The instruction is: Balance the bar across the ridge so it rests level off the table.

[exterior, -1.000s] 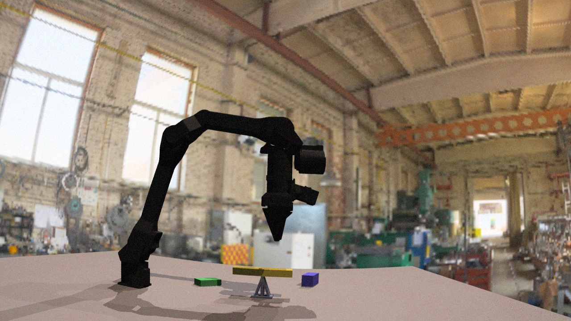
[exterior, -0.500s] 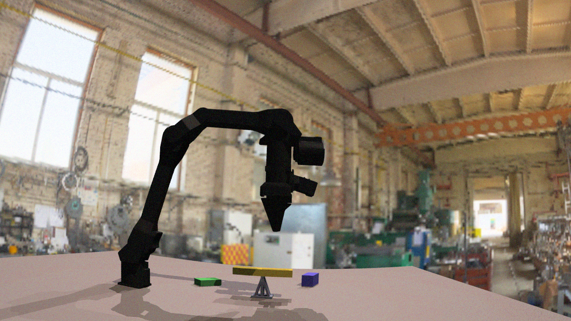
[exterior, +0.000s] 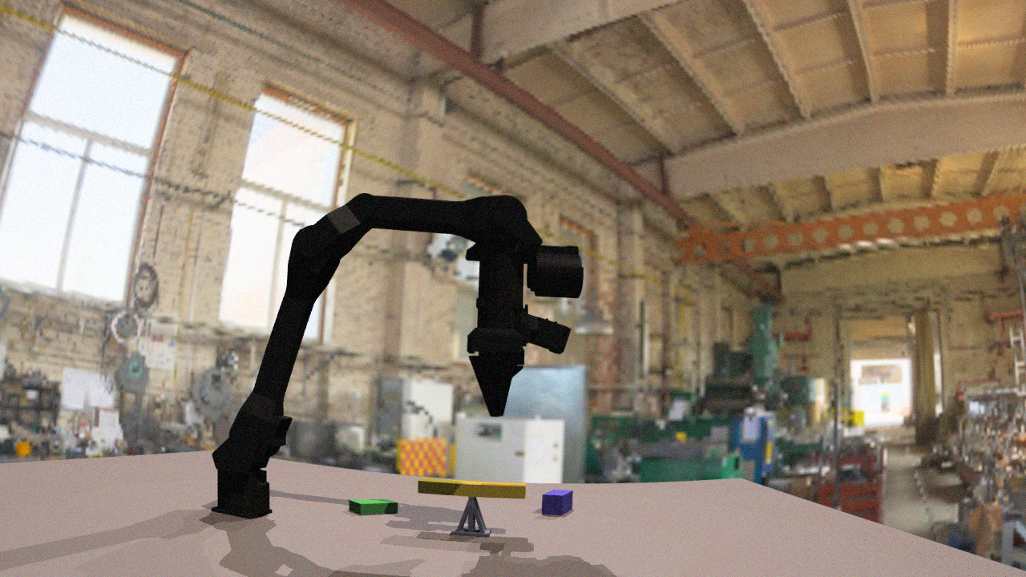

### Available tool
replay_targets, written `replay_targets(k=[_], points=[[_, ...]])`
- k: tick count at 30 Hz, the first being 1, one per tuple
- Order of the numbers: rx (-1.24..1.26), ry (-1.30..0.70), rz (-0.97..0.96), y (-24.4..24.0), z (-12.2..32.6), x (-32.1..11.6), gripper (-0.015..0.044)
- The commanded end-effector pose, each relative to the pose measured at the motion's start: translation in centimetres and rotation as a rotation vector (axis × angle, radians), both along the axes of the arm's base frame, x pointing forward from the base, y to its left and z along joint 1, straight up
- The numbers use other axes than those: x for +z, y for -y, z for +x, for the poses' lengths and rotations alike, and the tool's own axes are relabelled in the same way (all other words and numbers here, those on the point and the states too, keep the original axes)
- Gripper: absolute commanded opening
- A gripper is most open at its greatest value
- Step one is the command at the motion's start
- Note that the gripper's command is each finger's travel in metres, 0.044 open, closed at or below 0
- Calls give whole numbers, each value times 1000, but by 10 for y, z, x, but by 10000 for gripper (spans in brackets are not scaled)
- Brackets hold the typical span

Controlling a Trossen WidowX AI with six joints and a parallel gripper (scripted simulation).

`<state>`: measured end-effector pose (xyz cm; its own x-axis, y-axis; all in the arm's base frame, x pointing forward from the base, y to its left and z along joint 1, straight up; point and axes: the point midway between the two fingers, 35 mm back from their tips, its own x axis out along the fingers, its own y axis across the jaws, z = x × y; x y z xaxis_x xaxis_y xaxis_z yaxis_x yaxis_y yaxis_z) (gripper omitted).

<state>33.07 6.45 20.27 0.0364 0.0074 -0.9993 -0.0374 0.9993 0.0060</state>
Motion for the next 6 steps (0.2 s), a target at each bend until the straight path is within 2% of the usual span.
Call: replay_targets(k=[1, 6], points=[[0, -2, 0, 0, 0, 0, 440], [0, -2, 0, 0, 0, 0, 440]])
